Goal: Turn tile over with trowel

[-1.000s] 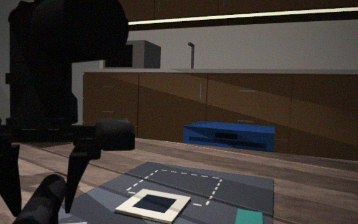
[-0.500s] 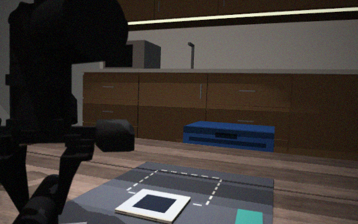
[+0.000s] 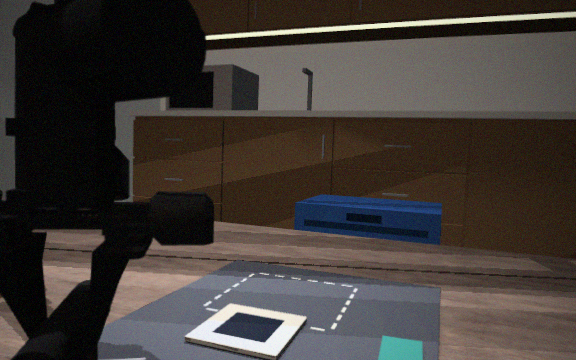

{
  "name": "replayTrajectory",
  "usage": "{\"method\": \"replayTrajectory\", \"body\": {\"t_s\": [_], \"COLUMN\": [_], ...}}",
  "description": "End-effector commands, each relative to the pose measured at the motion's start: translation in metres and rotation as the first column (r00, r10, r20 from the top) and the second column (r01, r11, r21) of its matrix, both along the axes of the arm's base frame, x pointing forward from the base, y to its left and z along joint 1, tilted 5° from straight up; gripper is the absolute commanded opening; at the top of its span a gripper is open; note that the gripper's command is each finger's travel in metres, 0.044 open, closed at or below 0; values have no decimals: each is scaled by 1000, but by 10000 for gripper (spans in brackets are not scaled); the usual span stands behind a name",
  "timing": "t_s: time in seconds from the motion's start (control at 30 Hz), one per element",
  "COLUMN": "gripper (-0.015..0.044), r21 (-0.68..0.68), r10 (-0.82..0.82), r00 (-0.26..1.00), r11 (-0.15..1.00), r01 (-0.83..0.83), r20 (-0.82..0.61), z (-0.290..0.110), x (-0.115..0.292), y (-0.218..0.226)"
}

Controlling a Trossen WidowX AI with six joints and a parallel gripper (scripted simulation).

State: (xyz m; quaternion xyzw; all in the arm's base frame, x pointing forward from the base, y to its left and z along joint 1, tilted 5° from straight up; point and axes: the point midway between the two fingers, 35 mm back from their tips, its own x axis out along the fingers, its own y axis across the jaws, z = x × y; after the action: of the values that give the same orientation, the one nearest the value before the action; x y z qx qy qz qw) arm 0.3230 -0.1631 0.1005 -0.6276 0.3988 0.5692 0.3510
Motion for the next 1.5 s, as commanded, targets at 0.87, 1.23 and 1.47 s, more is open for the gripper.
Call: {"method": "replayTrajectory", "body": {"t_s": [0.87, 1.23, 1.47], "gripper": [209, 270, 270], "r21": [34, 34, 34], "r10": [-504, -504, -504], "r00": [862, 862, 862], "r11": [864, 864, 864], "r01": [503, 503, 503], "r20": [48, 48, 48], "z": [-1, -1, -1], "x": [1, 1, 1], "y": [0, 0, 0]}}
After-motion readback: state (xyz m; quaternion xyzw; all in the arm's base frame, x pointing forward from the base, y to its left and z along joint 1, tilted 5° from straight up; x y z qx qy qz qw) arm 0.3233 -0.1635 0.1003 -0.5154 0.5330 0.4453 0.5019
